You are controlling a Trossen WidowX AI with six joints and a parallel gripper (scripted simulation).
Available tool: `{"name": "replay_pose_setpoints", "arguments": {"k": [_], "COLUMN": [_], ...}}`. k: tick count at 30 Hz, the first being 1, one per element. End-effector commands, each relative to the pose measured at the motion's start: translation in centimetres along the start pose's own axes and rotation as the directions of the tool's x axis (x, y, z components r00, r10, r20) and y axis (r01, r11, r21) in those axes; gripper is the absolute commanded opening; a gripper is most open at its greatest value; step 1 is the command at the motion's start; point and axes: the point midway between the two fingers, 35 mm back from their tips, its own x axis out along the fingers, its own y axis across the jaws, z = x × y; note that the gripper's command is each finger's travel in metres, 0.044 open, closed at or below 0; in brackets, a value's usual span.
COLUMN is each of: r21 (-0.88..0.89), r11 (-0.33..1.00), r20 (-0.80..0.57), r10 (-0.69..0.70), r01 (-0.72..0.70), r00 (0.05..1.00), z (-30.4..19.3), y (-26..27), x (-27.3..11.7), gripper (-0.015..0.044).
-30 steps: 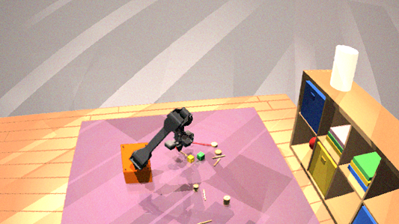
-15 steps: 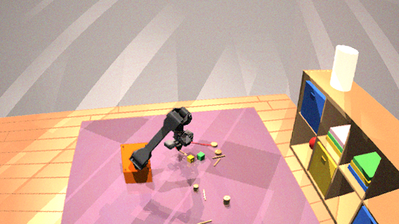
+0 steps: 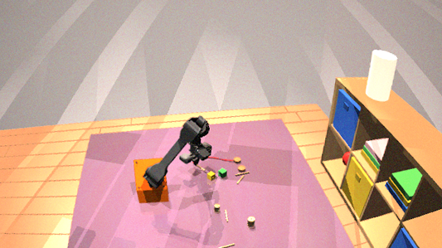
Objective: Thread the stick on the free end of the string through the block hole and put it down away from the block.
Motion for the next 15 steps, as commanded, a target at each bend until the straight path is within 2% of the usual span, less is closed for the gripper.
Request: {"name": "replay_pose_setpoints", "arguments": {"k": [1,15], "r21": [-0.001,-0.007], "r11": [1.000,1.000], "r20": [-0.004,-0.007], "r10": [-0.003,-0.001], "r01": [0.003,0.001], "r00": [1.000,1.000], "z": [-0.8,-2.7], "y": [0.0,-0.1], "x": [0.1,0.2], "gripper": [0.0000,0.0000]}}
